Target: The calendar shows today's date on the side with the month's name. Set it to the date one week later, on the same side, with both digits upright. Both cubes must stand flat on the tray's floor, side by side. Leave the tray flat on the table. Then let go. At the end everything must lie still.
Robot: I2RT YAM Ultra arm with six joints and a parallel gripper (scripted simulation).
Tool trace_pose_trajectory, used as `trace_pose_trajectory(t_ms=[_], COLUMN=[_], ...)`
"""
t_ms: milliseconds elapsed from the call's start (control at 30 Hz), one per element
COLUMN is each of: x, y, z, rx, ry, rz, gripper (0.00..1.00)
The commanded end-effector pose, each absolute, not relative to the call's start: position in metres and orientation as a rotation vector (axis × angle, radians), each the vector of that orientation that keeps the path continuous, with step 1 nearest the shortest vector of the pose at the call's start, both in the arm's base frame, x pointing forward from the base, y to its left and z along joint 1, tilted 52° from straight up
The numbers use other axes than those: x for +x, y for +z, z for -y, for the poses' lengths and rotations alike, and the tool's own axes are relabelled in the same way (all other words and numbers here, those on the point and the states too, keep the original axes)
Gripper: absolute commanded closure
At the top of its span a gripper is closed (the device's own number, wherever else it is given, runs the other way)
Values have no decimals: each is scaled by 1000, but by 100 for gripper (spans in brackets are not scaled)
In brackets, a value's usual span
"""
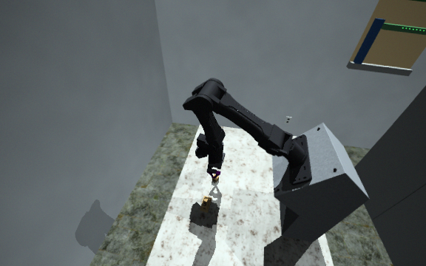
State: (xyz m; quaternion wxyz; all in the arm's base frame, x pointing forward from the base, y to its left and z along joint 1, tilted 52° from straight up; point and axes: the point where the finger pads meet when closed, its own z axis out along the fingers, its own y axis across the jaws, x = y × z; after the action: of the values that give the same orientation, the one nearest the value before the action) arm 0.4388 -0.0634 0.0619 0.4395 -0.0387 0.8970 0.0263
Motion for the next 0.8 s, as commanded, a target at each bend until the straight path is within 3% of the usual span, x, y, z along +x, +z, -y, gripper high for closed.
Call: trace_pose_trajectory(t_ms=[0,767], x=[439,438], y=[65,65], z=[65,65], rx=[-279,-1134], ry=[-32,-464], rz=[-2207,-1961], gripper=[0,0])
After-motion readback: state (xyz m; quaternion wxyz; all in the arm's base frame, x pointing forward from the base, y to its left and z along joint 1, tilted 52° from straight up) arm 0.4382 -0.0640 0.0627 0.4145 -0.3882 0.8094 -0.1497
